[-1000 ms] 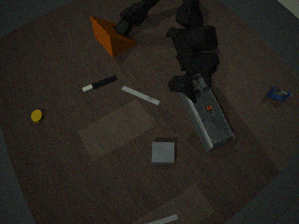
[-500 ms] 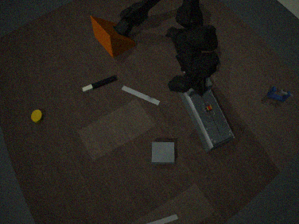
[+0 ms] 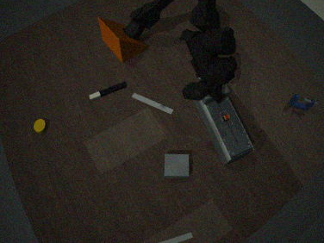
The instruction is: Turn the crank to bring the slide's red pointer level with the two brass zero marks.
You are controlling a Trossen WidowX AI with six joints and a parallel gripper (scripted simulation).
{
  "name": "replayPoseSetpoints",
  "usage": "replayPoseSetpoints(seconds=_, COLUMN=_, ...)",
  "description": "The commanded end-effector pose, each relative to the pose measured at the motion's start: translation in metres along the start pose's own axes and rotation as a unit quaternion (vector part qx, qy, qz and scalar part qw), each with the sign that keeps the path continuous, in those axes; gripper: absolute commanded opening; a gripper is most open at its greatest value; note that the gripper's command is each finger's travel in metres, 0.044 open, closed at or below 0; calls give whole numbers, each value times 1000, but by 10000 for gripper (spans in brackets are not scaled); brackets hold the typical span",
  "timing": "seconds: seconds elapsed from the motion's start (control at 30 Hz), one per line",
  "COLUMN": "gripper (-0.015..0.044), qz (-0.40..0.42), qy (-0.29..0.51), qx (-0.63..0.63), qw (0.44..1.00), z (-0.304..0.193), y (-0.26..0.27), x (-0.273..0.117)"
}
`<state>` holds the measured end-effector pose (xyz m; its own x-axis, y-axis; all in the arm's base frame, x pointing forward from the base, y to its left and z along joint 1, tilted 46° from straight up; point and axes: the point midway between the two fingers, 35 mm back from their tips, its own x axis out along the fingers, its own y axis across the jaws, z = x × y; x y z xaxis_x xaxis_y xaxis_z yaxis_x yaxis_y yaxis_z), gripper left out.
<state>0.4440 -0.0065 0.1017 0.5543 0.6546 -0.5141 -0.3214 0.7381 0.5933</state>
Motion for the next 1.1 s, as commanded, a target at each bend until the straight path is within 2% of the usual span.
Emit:
replayPoseSetpoints(seconds=0.0, gripper=0, qz=0, qy=0, qx=0, qw=1000, z=0, y=0, x=0)
replayPoseSetpoints(seconds=0.03, gripper=0, qz=0, qy=0, qx=0, qw=1000, z=0, y=0, x=0)
replayPoseSetpoints(seconds=0.6, gripper=440, qz=0, qy=0, qx=0, qw=1000, z=0, y=0, x=0)
replayPoseSetpoints(seconds=0.63, gripper=440, qz=0, qy=0, qx=0, qw=1000, z=0, y=0, x=0)
replayPoseSetpoints(seconds=1.07, gripper=99, qz=0, qy=0, qx=0, qw=1000, z=0, y=0, x=0)
